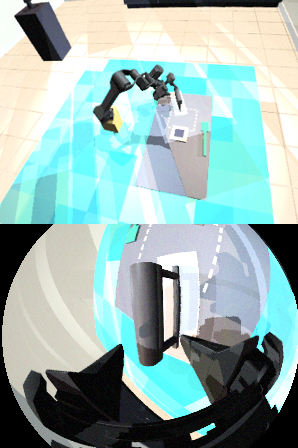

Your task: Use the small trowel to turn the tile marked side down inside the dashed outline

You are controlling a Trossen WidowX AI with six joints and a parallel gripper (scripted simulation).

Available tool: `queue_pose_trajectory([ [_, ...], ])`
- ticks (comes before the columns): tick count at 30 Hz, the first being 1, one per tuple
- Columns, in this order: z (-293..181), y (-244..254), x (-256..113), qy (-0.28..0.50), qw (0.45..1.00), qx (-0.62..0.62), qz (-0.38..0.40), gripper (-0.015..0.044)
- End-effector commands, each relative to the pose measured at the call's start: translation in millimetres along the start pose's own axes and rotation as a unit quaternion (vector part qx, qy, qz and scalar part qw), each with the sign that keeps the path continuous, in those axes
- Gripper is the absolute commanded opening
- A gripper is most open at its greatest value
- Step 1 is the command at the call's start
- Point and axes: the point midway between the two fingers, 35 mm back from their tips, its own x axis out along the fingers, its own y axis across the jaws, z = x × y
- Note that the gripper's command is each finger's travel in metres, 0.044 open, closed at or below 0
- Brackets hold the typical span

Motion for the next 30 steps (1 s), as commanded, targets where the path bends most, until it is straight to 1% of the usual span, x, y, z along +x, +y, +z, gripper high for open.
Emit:
queue_pose_trajectory([
  [1, 3.6, -3.3, -2.1, -0.006, 0.999, 0.035, 0.006, 0.0300],
  [7, 3.5, -3.0, 0.3, -0.006, 0.999, 0.035, 0.006, 0.0300],
  [30, 3.2, 0.0, 36.9, -0.006, 0.999, 0.034, 0.006, 0.0300],
])
